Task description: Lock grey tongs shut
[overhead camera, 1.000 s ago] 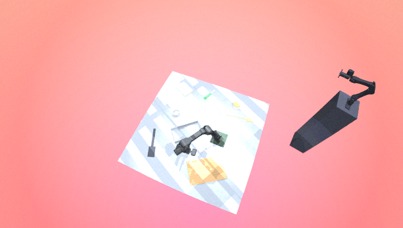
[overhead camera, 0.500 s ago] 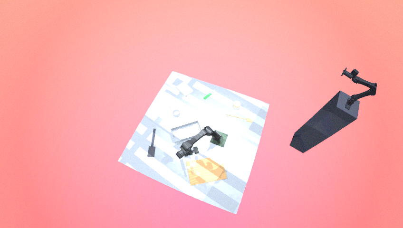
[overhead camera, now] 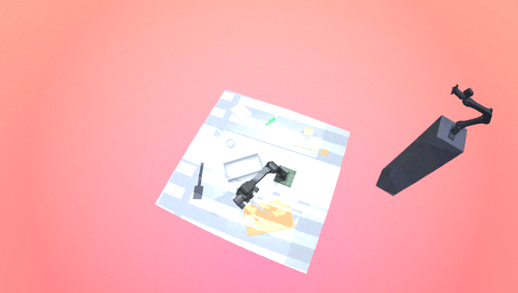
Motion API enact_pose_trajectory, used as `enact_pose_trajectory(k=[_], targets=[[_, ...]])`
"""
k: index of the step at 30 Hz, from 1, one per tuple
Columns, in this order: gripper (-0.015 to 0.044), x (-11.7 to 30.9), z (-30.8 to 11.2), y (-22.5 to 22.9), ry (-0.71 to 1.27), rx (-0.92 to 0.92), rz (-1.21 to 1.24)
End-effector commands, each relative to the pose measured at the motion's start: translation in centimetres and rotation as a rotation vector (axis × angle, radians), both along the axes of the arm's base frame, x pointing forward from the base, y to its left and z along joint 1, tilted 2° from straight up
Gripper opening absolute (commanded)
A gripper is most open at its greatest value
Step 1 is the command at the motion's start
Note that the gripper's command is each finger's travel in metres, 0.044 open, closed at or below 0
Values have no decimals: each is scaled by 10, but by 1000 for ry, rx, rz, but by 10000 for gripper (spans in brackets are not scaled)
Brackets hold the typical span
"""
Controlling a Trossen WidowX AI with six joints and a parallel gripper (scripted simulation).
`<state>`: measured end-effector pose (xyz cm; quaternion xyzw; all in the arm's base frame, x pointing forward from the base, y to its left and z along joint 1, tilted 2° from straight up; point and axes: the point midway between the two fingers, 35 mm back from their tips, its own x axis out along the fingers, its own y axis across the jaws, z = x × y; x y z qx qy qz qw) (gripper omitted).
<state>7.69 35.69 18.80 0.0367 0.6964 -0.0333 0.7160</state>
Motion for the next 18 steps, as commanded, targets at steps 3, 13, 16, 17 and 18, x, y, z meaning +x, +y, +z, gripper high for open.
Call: enact_pose_trajectory(k=[3, 13, 16, 17, 18], targets=[[-150, -12, 0, 3, 5, -3, 233], [-150, -30, 0, 6, 5, -12, 632], [-150, -36, 0, 7, 5, -14, 752], [-150, -38, -1, 7, 4, -15, 791], [-150, -40, -1, 7, 4, -16, 831]])
